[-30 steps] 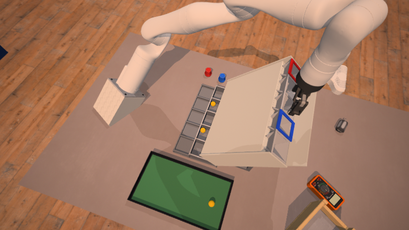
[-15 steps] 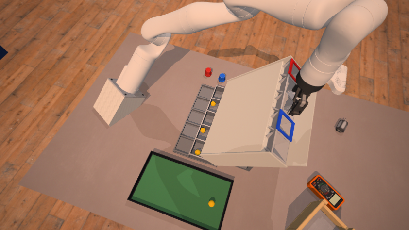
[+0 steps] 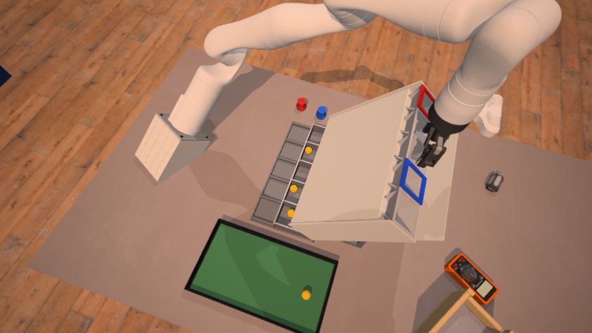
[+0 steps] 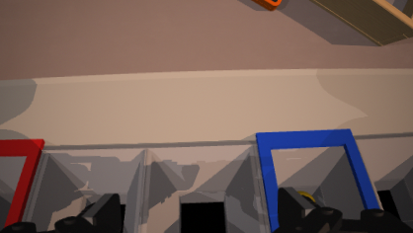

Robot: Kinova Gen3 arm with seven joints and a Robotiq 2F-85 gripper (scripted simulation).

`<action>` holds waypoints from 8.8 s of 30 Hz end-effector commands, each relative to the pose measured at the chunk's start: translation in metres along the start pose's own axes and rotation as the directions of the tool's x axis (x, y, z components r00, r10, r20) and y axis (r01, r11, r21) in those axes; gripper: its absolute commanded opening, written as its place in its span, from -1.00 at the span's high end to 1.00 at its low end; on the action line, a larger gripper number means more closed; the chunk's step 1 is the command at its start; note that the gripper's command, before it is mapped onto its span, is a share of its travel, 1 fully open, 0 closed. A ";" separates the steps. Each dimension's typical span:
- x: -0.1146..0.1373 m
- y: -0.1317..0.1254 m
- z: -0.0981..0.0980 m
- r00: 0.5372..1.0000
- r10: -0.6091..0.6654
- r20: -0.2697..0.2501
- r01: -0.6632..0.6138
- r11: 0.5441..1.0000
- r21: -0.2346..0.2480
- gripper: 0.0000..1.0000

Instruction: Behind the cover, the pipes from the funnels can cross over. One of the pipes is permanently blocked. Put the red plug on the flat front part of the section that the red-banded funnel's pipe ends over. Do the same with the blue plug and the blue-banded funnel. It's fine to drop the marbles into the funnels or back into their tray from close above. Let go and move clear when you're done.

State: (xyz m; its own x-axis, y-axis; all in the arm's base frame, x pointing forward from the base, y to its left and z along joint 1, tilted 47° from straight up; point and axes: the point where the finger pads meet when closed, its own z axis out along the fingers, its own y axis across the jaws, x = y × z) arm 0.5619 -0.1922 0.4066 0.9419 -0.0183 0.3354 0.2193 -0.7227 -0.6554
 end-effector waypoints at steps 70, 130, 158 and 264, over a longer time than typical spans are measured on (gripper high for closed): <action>-0.170 0.001 -0.031 1.000 -0.001 -0.002 0.001 1.000 -0.003 -1.00; -0.299 0.001 0.053 0.999 0.007 0.034 -0.007 1.000 0.020 -1.00; -0.299 0.001 0.053 0.999 0.007 0.034 -0.007 1.000 0.020 -0.01; -0.140 0.342 0.191 1.000 0.000 -0.003 0.000 1.000 -0.002 -0.01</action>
State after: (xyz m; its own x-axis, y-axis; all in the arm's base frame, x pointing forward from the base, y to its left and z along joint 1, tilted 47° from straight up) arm 0.5526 -0.3032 0.0066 0.9414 -0.0187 0.3367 0.2184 -0.7270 -0.6509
